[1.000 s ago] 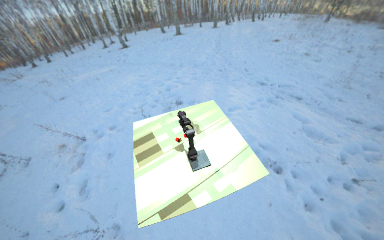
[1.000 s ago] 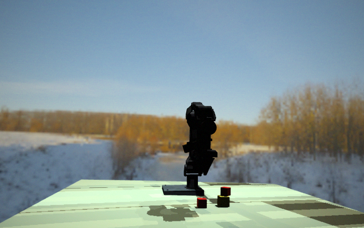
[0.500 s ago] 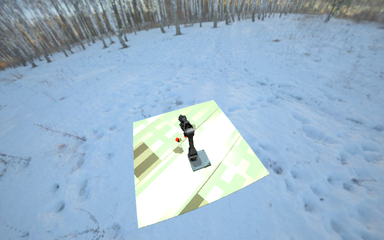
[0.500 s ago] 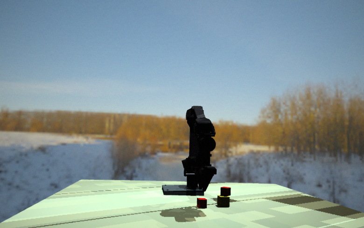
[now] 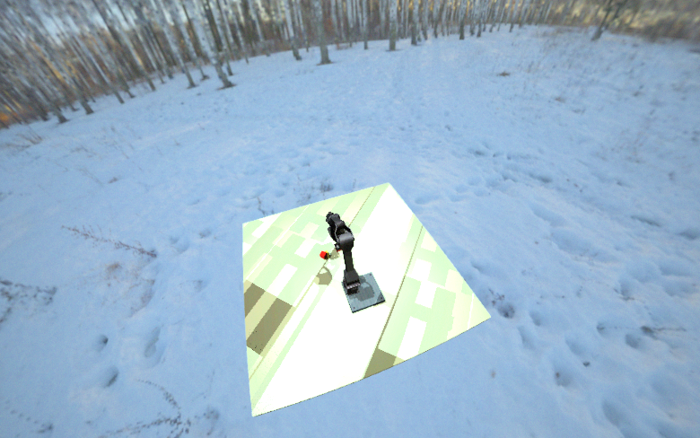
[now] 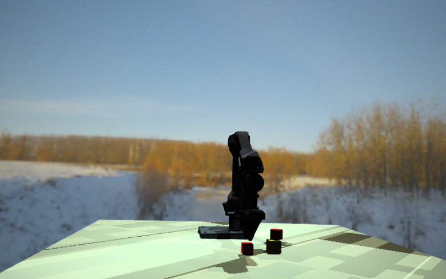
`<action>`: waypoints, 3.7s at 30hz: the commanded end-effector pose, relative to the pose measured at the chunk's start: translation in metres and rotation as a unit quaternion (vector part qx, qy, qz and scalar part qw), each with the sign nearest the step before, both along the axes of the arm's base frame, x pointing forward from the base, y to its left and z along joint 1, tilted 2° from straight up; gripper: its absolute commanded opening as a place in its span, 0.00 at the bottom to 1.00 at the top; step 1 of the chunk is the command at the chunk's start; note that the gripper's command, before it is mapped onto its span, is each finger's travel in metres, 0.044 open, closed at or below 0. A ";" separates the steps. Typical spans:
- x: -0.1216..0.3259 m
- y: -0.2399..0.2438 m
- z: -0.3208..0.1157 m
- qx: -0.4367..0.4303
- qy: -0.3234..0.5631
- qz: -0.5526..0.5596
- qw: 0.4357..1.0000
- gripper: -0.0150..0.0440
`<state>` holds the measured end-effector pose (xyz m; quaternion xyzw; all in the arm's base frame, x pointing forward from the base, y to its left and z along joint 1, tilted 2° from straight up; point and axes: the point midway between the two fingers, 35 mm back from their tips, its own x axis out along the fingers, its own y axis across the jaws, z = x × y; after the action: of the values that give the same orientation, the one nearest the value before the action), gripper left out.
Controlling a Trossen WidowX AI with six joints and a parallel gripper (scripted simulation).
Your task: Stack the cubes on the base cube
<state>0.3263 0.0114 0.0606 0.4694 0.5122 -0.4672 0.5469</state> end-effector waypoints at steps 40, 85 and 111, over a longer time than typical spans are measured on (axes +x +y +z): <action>0.003 0.000 0.019 -0.002 0.006 -0.001 1.000 0.43; -0.019 0.070 0.074 -0.009 0.015 0.314 0.949 0.43; -0.027 0.085 0.042 -0.011 0.018 0.393 0.919 0.43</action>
<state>0.2988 0.0964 0.1054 0.2184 0.6595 -0.2305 0.6813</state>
